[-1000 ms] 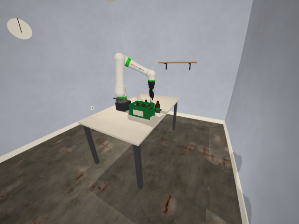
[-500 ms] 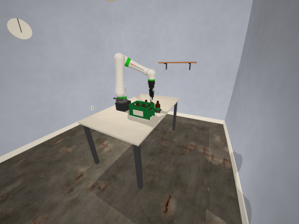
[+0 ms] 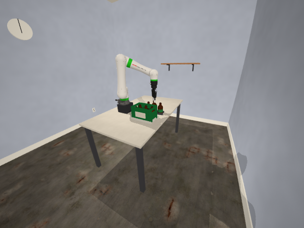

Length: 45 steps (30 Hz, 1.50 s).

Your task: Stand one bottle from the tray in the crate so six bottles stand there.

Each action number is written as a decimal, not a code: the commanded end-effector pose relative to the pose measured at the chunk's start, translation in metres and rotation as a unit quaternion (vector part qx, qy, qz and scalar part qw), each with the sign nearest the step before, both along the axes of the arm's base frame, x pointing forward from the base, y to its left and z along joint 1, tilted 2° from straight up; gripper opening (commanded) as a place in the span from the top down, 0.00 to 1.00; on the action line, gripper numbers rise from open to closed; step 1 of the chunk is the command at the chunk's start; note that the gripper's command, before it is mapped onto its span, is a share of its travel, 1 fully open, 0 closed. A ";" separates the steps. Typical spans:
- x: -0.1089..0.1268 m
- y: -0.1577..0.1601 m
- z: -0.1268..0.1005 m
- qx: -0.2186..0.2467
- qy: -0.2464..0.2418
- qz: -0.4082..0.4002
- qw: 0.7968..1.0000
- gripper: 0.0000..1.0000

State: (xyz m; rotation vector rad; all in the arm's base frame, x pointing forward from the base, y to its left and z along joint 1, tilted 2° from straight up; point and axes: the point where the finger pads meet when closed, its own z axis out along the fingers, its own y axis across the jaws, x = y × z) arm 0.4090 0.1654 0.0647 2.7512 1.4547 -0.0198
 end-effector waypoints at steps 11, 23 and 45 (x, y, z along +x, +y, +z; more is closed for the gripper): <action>0.000 0.001 0.012 0.000 0.000 0.000 1.000 1.00; 0.000 0.002 0.016 0.000 0.000 0.000 1.000 1.00; 0.000 0.002 0.016 0.000 0.000 0.000 1.000 1.00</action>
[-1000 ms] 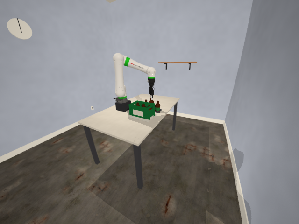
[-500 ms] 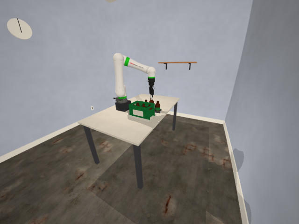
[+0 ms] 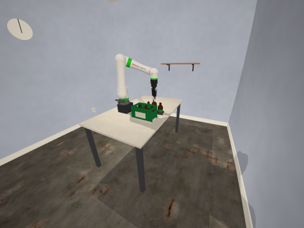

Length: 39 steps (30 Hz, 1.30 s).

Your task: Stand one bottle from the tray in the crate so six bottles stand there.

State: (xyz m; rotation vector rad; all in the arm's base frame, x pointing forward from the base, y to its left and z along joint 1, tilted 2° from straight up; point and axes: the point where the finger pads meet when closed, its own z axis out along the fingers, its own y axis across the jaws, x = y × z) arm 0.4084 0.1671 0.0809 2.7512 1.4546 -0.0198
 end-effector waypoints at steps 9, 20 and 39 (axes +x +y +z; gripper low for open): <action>0.000 0.000 0.000 0.000 0.000 0.000 1.000 1.00; 0.000 0.000 0.000 0.000 0.000 0.000 1.000 1.00; 0.000 0.000 0.006 0.000 0.000 0.000 1.000 1.00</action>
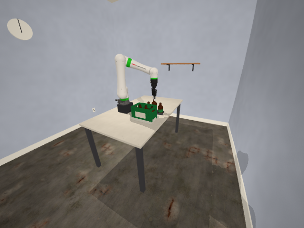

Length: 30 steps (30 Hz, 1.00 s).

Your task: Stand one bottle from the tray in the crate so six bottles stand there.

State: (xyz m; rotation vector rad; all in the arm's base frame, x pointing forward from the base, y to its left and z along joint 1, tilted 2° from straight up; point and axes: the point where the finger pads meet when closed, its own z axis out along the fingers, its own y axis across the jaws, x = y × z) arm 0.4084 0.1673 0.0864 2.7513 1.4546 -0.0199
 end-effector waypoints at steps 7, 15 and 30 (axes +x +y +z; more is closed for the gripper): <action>0.000 0.000 0.008 0.000 0.000 0.000 1.000 1.00; 0.000 0.001 0.017 0.000 0.000 0.000 1.000 1.00; 0.000 0.001 0.031 0.000 0.000 0.000 1.000 1.00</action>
